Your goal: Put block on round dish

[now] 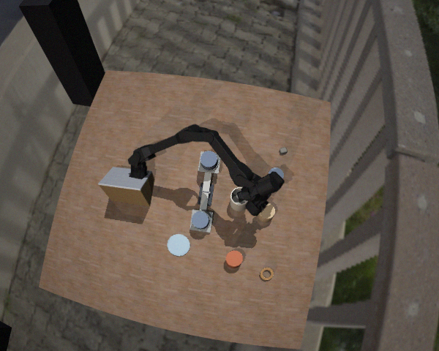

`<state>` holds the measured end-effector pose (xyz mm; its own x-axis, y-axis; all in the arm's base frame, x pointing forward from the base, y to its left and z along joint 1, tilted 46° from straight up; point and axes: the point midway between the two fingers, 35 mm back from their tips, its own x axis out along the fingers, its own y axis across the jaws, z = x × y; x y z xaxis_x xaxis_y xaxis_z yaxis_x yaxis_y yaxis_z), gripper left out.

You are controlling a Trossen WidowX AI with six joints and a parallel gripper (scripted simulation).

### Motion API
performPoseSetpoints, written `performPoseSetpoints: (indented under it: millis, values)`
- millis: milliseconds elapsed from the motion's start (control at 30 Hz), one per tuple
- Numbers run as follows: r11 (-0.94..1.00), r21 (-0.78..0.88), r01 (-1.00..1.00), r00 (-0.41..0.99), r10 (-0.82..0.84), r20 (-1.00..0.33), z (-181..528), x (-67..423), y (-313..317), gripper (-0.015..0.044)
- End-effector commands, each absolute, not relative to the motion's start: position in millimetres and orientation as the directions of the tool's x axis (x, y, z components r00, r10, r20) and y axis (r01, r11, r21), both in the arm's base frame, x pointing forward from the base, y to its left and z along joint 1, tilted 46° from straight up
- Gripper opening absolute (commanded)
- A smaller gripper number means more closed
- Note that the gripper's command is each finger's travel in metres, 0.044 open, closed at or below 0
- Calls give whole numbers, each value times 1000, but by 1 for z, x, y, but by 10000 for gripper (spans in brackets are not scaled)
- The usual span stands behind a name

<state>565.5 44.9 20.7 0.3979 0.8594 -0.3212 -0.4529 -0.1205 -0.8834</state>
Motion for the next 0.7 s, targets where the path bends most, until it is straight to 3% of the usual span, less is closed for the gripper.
performPoseSetpoints:
  millis: [0,667]
  values:
    - [-118,-881,-457,399,858,-322,21,565,44,426]
    - [211,-560,-801,498,755,-427,44,488,-53,440]
